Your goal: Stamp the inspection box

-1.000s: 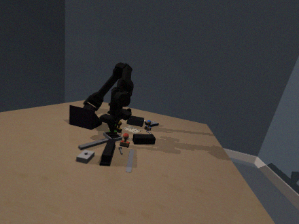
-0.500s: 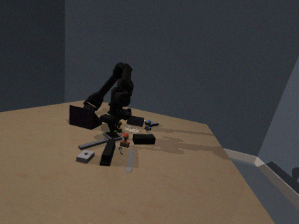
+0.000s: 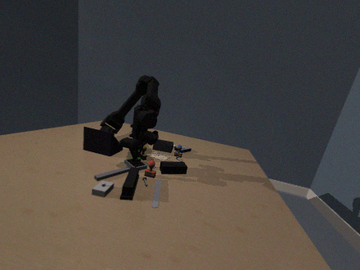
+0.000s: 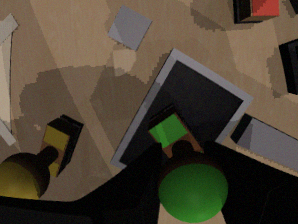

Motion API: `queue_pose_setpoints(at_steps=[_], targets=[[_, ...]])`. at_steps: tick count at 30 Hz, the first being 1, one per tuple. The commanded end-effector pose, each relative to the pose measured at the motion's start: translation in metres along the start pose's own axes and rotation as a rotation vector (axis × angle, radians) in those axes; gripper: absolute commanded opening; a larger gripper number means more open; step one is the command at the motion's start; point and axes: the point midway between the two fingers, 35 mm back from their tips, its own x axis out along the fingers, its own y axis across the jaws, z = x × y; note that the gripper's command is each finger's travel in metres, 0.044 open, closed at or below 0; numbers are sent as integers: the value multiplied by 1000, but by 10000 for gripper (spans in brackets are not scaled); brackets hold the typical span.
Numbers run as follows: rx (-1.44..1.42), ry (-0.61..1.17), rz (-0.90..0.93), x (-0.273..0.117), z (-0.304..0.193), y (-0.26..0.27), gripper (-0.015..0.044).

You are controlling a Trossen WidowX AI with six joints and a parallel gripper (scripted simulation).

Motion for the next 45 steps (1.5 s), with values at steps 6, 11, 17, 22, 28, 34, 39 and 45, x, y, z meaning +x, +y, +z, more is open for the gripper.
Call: queue_pose_setpoints(at_steps=[6,11,17,22,28,34,39,45], targets=[[3,-4,4,2,1,0,0],[3,-4,4,2,1,0,0],[3,-4,4,1,1,0,0],[3,-4,4,1,1,0,0],[3,-4,4,0,1,0,0],[3,-4,3,-3,1,0,0],[3,-4,3,-5,1,0,0],[3,-4,3,-8,1,0,0]])
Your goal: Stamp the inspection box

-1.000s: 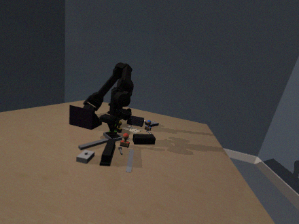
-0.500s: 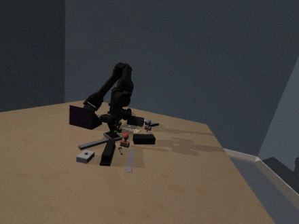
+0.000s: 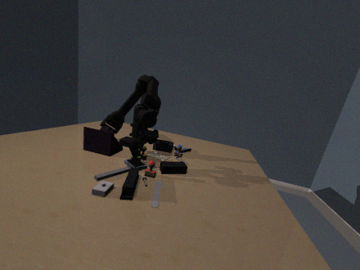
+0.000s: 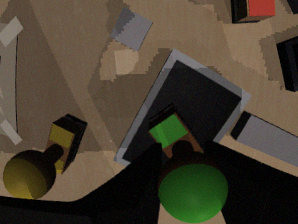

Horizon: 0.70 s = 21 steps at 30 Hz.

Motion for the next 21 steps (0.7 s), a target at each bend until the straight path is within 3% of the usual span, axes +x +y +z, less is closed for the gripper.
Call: queue_pose_setpoints(at_steps=[1,21], targets=[[-8,-2,-2,-4,1,0,0],[-7,-2,-4,-30,1,-1,0]])
